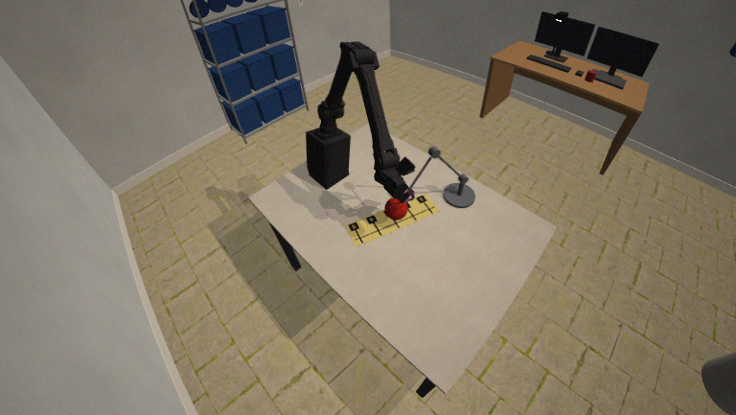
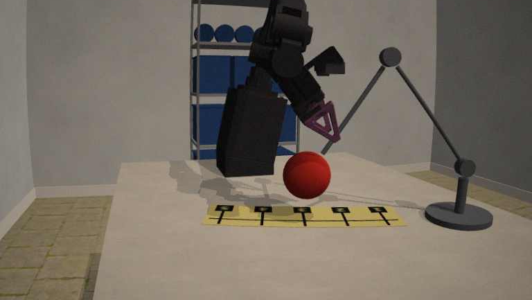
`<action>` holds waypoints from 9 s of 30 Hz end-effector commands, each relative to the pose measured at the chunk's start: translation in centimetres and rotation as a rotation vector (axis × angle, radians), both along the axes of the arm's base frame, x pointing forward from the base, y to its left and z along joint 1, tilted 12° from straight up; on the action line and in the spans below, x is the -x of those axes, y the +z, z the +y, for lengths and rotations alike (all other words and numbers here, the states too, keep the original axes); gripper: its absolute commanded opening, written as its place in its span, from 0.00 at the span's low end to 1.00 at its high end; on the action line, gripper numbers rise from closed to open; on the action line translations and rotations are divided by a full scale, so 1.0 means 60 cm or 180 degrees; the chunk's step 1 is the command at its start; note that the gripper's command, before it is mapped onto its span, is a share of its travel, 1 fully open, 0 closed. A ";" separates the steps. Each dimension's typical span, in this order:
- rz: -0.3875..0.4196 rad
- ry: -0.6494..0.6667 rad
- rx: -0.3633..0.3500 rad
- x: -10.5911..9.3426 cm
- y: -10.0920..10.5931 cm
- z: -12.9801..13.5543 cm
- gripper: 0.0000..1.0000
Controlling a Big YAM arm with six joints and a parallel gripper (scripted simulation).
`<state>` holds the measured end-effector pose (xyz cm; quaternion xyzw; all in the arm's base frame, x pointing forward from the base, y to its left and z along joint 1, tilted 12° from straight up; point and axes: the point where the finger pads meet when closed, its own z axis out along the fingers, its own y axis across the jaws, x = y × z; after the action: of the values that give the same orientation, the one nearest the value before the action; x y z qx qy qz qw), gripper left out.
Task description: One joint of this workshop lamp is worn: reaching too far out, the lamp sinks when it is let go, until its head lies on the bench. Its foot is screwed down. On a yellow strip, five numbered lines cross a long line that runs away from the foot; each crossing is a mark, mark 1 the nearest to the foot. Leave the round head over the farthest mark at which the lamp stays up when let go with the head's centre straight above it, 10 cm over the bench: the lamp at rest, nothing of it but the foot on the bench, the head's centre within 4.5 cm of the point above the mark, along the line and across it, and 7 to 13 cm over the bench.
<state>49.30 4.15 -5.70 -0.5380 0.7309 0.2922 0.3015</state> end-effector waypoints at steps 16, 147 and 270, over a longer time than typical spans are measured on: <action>-0.0037 -0.0005 0.0005 -0.006 0.007 -0.002 1.00; 0.0074 -0.0102 0.0682 0.017 0.167 -0.097 1.00; 0.0074 -0.0102 0.0682 -0.021 0.009 0.023 1.00</action>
<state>48.44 5.38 -5.69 -0.5480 0.7735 0.2247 0.2254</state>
